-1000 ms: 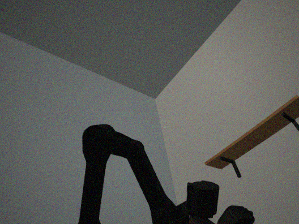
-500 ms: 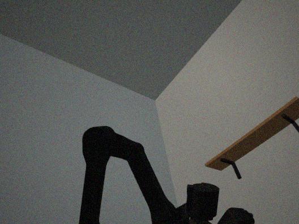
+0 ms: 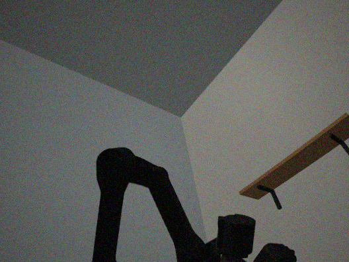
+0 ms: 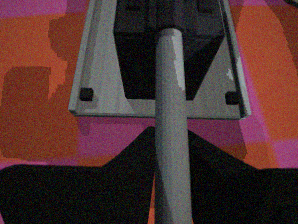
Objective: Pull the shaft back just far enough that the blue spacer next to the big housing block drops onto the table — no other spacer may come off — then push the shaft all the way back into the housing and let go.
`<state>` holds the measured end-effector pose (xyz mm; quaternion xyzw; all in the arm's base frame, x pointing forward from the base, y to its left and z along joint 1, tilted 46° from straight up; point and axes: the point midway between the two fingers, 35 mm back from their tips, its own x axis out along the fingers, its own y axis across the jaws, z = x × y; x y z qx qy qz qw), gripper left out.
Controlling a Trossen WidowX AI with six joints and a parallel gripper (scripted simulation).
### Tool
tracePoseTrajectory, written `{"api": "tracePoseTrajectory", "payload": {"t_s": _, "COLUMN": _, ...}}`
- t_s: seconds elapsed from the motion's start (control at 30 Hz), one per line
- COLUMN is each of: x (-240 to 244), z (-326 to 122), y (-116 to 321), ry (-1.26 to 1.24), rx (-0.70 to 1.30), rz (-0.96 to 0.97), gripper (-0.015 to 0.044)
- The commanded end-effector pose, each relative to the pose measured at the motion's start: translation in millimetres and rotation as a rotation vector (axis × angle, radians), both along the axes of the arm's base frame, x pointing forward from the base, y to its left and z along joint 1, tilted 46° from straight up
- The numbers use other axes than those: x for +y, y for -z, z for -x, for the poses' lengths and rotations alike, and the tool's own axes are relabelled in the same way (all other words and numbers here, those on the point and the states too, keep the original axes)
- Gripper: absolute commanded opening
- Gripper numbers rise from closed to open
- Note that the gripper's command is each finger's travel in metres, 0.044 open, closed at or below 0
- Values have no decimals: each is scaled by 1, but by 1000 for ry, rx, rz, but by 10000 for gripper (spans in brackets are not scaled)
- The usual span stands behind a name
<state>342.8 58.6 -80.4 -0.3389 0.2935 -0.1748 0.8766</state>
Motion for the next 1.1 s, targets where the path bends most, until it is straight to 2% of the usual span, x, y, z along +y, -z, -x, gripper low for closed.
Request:
{"api": "tracePoseTrajectory", "payload": {"t_s": 0.0, "x": 0, "z": 1, "y": 0, "ry": 4, "rx": -2, "rz": 1, "gripper": 0}}
{"api": "tracePoseTrajectory", "payload": {"t_s": 1.07, "x": 0, "z": 4, "y": 0, "ry": 4, "rx": -2, "rz": 0, "gripper": 0}}
